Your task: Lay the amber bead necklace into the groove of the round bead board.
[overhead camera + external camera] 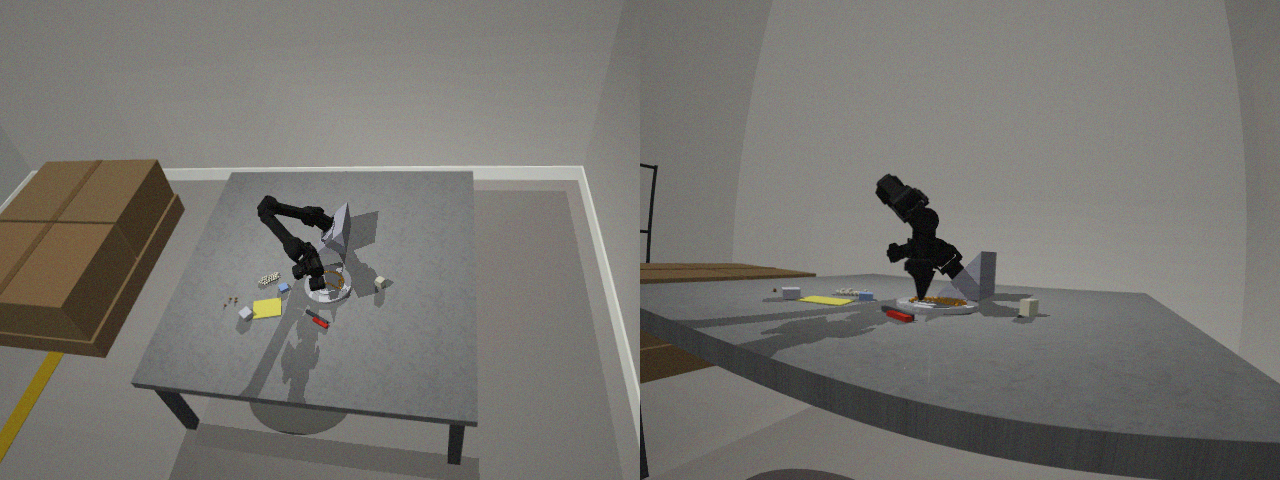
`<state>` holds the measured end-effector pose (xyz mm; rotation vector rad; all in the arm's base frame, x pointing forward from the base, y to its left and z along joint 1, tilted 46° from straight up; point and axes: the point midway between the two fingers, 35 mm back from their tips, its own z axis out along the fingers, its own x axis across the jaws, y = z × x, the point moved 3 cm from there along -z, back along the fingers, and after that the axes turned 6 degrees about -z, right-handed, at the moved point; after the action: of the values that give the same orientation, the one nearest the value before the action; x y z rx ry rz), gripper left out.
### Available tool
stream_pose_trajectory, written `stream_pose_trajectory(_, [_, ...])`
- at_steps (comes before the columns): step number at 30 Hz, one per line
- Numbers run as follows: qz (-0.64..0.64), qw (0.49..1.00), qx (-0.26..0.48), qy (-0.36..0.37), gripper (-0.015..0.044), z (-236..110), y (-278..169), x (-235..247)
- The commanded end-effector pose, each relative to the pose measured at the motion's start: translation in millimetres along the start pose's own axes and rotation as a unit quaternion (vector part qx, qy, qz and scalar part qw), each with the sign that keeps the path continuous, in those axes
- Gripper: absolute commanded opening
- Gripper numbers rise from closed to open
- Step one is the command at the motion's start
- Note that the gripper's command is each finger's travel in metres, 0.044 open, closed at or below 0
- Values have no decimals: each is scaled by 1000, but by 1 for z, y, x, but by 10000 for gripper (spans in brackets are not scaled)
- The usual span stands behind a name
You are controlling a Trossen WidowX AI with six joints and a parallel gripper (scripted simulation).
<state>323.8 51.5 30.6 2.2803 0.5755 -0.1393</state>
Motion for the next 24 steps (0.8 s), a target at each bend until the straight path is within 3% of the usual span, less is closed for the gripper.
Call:
stream_pose_trajectory(1, [0, 1000, 0, 0, 41, 0, 0, 0])
stream_pose_trajectory(3, [0, 1000, 0, 0, 0, 0, 0, 0])
stream_pose_trajectory(24, [0, 1000, 0, 0, 0, 0, 0, 0])
